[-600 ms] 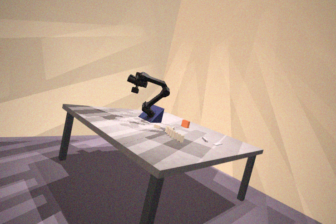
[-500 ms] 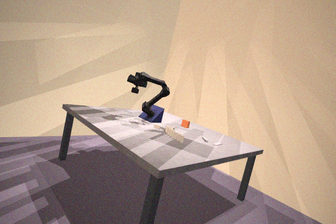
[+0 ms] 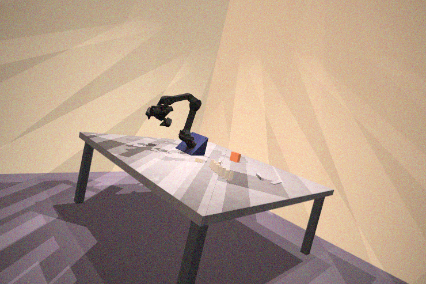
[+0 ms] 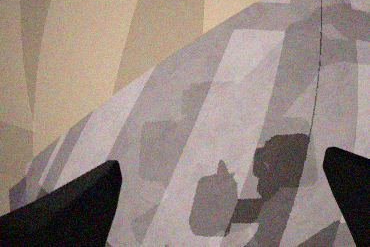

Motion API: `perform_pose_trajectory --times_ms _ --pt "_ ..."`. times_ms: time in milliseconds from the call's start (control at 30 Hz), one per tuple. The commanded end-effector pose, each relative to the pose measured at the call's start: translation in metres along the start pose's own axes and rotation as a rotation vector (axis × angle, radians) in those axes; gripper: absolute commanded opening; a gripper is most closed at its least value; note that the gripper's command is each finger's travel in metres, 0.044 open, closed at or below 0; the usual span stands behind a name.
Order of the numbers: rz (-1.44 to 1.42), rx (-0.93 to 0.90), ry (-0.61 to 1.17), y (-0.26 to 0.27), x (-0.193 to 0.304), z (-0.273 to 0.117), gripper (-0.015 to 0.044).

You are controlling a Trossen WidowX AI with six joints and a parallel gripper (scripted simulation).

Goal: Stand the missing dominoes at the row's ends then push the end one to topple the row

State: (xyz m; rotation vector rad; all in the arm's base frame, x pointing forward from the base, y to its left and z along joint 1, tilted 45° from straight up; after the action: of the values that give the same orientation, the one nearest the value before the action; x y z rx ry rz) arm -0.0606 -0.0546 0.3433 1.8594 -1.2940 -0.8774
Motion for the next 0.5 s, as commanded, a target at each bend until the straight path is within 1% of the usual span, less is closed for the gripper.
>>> perform_pose_trajectory --times_ms 0,233,367,467 --pt "-0.366 0.017 0.128 -0.004 0.035 0.002 0.044" --pt "-1.093 -0.08 0.363 -0.028 0.097 -0.019 0.044" --pt "-1.509 -0.199 0.474 -0.052 0.124 -0.041 0.044" --pt "-1.735 -0.301 0.521 -0.074 0.138 -0.058 0.044"
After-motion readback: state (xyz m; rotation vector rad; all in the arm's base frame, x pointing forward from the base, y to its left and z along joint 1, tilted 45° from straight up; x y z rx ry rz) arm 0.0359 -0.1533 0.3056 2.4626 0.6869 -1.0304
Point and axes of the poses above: the point midway between the two fingers, 35 mm back from their tips, its own z axis out along the fingers, its own y axis across the jaws, x = y × z, the point moved 9 cm from there along -z, back along the fingers, and after that the axes turned 2 degrees about z, right-handed, at the moved point
